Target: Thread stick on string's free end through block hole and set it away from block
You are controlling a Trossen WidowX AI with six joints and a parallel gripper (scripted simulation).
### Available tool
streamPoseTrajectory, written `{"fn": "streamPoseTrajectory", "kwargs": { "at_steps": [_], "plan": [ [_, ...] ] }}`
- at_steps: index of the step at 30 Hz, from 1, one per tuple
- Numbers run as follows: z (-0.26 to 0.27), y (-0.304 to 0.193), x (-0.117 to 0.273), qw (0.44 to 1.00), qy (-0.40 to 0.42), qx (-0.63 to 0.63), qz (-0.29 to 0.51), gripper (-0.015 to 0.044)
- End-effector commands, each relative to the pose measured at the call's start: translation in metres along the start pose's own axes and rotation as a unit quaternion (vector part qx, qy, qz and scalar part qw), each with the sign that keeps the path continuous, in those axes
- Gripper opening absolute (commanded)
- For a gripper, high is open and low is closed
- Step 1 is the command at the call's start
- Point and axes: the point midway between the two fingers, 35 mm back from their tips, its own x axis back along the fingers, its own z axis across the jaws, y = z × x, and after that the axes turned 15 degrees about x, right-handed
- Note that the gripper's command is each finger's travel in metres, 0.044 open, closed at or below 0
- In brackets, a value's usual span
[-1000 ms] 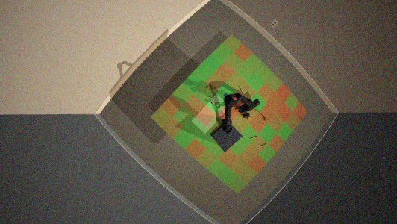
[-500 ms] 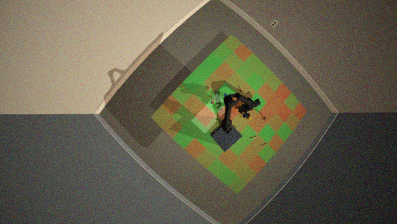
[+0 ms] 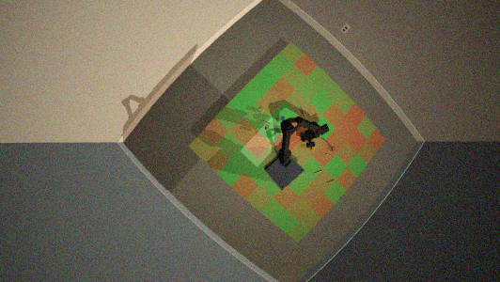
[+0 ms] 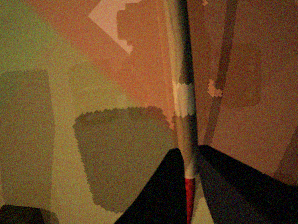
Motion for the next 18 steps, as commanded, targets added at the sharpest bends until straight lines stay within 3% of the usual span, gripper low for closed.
{"fn": "streamPoseTrajectory", "kwargs": {
  "at_steps": [1, 18],
  "plan": [
    [-0.001, -0.002, 0.008, 1.0, 0.001, 0.004, 0.004, 0.0],
    [-0.001, 0.0, 0.03, 1.0, 0.001, 0.004, 0.003, 0.0]
  ]
}}
